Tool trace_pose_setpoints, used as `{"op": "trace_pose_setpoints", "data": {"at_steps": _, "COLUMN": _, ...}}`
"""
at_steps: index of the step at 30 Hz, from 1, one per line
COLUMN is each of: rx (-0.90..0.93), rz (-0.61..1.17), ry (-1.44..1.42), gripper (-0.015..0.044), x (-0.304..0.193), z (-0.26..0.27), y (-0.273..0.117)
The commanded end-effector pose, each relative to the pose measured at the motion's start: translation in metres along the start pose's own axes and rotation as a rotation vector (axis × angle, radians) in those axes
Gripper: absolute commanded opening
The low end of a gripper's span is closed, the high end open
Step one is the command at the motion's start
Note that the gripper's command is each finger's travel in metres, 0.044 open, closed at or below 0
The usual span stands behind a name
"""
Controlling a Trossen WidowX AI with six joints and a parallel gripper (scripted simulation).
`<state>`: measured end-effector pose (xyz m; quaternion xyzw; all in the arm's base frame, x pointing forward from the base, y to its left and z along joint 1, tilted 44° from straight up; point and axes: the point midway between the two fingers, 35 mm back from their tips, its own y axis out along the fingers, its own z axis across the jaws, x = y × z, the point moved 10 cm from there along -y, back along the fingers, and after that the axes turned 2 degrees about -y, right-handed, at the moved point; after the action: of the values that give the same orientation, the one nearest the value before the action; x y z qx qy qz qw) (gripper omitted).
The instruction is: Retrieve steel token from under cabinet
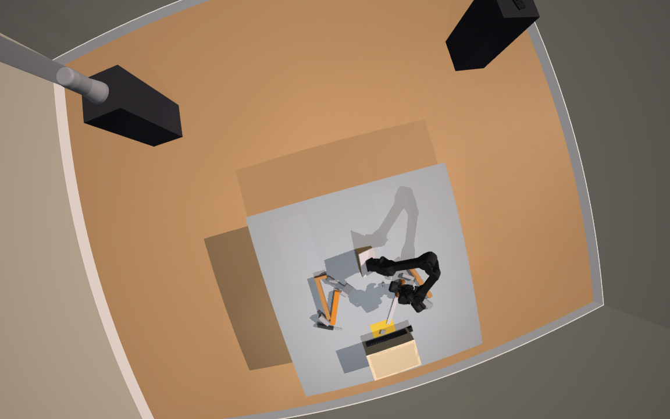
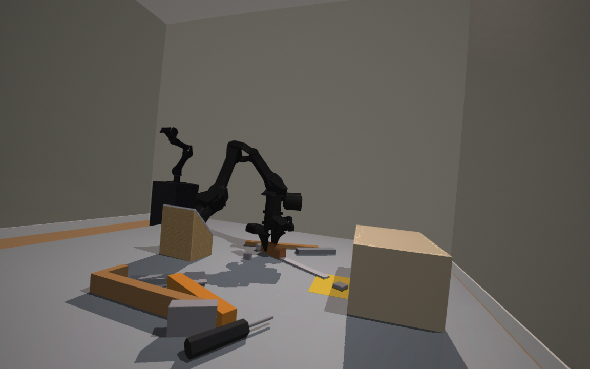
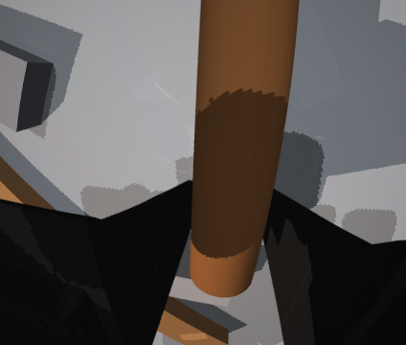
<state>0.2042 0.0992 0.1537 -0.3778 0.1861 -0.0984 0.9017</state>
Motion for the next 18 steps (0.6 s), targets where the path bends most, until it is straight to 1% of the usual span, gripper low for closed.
{"op": "trace_pose_setpoints", "data": {"at_steps": 1, "rx": -0.001, "rz": -0.003, "ry": 0.036, "gripper": 0.0000, "x": -0.001, "z": 0.000, "y": 0.000}}
{"op": "trace_pose_setpoints", "data": {"at_steps": 10, "rx": -0.001, "rz": -0.003, "ry": 0.103, "gripper": 0.0000, "x": -0.002, "z": -0.001, "y": 0.000}}
{"op": "trace_pose_setpoints", "data": {"at_steps": 18, "rx": 0.000, "rz": -0.003, "ry": 0.116, "gripper": 0.0000, "x": -0.004, "z": 0.010, "y": 0.000}}
